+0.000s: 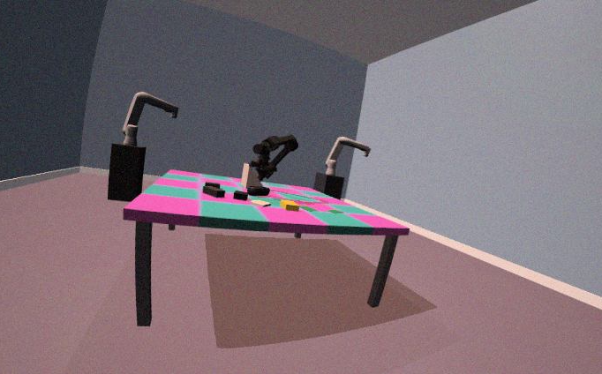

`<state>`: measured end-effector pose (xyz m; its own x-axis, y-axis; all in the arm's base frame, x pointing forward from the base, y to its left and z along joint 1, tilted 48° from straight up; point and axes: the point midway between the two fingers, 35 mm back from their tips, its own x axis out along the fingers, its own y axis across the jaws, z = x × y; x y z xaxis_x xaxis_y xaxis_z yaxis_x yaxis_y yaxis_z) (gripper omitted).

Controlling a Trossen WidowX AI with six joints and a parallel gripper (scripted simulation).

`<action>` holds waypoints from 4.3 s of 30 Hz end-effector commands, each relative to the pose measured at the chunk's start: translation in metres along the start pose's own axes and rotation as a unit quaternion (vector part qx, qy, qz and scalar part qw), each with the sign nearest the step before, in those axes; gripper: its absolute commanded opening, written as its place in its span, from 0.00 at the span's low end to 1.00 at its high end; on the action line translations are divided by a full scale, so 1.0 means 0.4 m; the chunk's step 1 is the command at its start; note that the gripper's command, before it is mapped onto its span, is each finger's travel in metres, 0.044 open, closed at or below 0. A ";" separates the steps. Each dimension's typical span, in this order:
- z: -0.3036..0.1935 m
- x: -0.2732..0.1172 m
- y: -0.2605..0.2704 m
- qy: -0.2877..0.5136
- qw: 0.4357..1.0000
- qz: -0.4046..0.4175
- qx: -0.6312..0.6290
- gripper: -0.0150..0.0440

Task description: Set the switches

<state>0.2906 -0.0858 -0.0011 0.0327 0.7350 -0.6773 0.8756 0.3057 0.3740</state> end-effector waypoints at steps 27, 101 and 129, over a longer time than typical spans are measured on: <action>-0.001 0.133 0.130 0.000 0.995 -0.101 -0.002 0.25; -0.004 0.073 0.086 0.000 0.995 -0.101 -0.002 0.25; -0.001 -0.053 0.091 -0.001 0.995 -0.100 0.001 0.30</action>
<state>0.3211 -0.0885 0.0264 -0.1399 0.6631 -0.7353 0.8695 0.4376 0.2291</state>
